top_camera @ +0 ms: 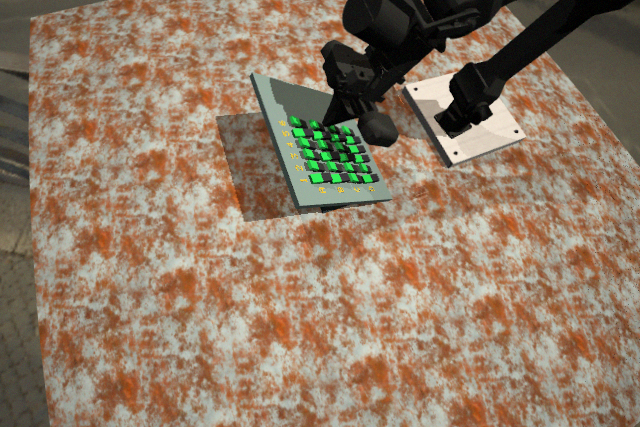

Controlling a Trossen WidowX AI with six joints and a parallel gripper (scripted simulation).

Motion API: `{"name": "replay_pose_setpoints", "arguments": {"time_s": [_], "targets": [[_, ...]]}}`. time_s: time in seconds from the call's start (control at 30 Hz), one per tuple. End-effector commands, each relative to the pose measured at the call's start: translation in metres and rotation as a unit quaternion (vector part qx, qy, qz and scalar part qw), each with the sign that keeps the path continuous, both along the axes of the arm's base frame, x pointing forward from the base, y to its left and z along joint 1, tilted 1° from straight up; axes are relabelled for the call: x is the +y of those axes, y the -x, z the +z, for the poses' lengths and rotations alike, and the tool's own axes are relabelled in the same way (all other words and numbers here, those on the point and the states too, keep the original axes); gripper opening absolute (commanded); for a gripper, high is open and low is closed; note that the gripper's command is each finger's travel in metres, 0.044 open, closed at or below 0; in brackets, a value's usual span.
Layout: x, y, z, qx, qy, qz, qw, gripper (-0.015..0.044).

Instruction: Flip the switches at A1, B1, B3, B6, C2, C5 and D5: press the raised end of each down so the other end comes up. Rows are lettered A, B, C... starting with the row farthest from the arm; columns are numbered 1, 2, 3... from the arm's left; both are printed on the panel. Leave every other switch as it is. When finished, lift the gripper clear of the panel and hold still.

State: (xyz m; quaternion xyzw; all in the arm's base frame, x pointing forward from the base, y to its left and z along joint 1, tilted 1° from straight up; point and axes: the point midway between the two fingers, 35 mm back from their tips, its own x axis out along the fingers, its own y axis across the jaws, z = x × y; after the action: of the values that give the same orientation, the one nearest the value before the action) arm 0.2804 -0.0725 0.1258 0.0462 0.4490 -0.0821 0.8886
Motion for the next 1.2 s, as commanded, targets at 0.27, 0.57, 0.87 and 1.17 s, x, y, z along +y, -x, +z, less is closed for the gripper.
{"name": "replay_pose_setpoints", "arguments": {"time_s": [0.27,0.57,0.87,1.17], "targets": [[0.007,0.032,0.05,0.006,-0.001,0.0,1.0,0.0],[0.072,0.031,0.041,0.011,-0.005,0.0,1.0,0.0],[0.087,0.017,0.017,0.015,-0.007,0.0,1.0,0.0],[0.085,0.008,0.004,0.017,-0.007,0.0,1.0,0.0]]}}
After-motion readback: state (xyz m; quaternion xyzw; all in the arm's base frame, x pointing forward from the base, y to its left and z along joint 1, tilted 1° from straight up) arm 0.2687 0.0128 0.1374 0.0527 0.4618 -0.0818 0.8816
